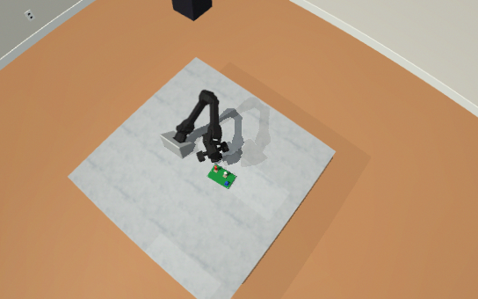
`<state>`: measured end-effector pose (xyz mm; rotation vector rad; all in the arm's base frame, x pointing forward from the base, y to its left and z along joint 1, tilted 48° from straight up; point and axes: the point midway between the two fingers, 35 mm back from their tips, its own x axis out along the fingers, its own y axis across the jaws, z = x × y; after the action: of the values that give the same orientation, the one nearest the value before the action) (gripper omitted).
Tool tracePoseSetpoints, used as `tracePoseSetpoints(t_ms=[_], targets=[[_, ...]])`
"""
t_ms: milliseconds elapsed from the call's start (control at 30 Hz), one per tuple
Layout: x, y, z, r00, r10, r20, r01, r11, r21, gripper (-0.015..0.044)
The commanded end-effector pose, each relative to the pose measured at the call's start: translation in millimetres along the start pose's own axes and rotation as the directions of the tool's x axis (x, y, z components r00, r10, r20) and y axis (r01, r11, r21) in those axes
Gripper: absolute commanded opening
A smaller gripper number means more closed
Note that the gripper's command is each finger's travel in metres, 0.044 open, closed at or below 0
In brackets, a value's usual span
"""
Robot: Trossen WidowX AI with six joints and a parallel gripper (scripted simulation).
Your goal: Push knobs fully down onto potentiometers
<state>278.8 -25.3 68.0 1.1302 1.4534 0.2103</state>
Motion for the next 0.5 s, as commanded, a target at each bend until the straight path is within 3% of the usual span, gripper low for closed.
tracePoseSetpoints(t_ms=[0, 467], targets=[[5, -1, 7, 0.998, -0.032, -0.047, 0.025, 0.989, -0.146, 0.0000], [19, -7, 26, 0.976, -0.117, -0.184, -0.007, 0.826, -0.564, 0.0000]])
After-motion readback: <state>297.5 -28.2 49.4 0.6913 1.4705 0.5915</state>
